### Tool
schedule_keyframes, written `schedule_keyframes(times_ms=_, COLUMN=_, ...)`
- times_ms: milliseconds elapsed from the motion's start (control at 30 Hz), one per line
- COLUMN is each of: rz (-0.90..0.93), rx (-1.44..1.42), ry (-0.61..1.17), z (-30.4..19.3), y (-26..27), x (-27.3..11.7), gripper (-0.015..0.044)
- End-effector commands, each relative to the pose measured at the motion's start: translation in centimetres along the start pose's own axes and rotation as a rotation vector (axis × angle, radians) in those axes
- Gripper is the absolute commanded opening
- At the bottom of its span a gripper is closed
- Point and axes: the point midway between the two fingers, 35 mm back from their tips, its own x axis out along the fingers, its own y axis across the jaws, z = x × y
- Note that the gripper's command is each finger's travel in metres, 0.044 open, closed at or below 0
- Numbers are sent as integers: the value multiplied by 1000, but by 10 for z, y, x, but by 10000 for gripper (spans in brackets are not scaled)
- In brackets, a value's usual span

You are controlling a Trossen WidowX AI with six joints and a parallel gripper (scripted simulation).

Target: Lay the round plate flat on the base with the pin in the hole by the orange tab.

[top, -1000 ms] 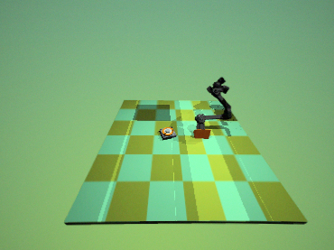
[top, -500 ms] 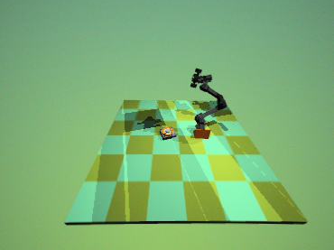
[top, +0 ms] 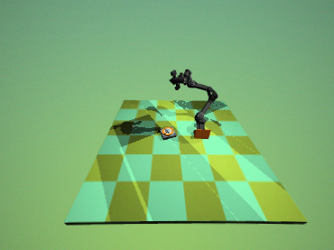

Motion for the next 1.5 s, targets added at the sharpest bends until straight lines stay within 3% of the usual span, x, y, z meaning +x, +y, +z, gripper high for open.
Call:
schedule_keyframes(times_ms=0, rz=-31, rx=-157, ry=141, z=-58, y=0, x=13, gripper=0)
schedule_keyframes(times_ms=200, rz=-105, rx=-456, ry=424, z=-171, y=-20, x=18, gripper=0)
schedule_keyframes(times_ms=300, rz=-129, rx=-551, ry=511, z=-203, y=-31, x=14, gripper=0)
schedule_keyframes(times_ms=467, rz=-201, rx=-831, ry=761, z=-286, y=-71, x=-9, gripper=0)
schedule_keyframes(times_ms=733, rz=-306, rx=-1268, ry=1121, z=-370, y=-146, x=-65, gripper=0)
schedule_keyframes(times_ms=1000, rz=-478, rx=-1707, ry=1422, z=-398, y=-218, x=-126, gripper=0)
schedule_keyframes(times_ms=1467, rz=-499, rx=-1752, ry=1449, z=-404, y=-245, x=-128, gripper=0)
